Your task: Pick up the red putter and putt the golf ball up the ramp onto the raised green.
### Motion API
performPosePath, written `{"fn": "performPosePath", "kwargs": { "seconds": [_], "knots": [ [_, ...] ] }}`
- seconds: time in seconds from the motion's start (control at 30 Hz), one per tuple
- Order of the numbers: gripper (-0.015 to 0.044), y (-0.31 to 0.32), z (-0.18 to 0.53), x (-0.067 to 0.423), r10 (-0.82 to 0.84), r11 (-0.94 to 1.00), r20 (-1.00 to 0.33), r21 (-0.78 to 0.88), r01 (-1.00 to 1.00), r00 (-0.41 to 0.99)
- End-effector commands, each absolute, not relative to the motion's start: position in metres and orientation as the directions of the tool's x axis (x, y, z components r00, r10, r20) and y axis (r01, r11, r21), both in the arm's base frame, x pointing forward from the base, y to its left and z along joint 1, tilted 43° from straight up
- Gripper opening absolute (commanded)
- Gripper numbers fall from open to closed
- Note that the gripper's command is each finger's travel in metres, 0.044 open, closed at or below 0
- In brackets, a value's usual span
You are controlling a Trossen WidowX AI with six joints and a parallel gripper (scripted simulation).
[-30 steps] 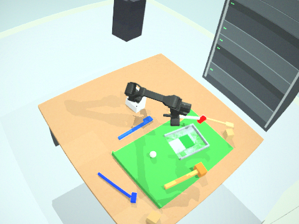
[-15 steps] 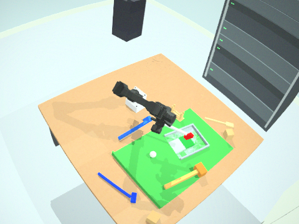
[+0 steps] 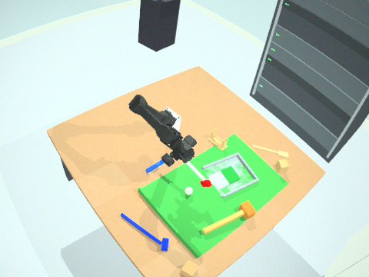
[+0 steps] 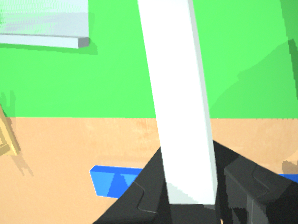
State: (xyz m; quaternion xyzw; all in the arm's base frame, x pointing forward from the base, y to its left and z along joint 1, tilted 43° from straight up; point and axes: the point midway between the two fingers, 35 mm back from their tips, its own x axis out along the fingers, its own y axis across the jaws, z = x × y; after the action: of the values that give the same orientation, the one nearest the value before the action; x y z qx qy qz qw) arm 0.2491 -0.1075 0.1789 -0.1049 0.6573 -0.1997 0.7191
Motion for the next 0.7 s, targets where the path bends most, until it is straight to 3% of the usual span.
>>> {"fn": "performPosePath", "kwargs": {
  "seconds": [0.0, 0.27, 0.67],
  "knots": [
    [0.0000, -0.117, 0.191, 0.232, -0.438, 0.879, -0.897, -0.413, 0.239, 0.062],
    [0.0000, -0.136, 0.212, 0.194, -0.468, 0.812, -0.882, -0.400, 0.425, 0.064],
    [0.0000, -0.158, 0.189, 0.192, -0.470, 0.809, -0.881, -0.400, 0.430, 0.064]
  ]
}}
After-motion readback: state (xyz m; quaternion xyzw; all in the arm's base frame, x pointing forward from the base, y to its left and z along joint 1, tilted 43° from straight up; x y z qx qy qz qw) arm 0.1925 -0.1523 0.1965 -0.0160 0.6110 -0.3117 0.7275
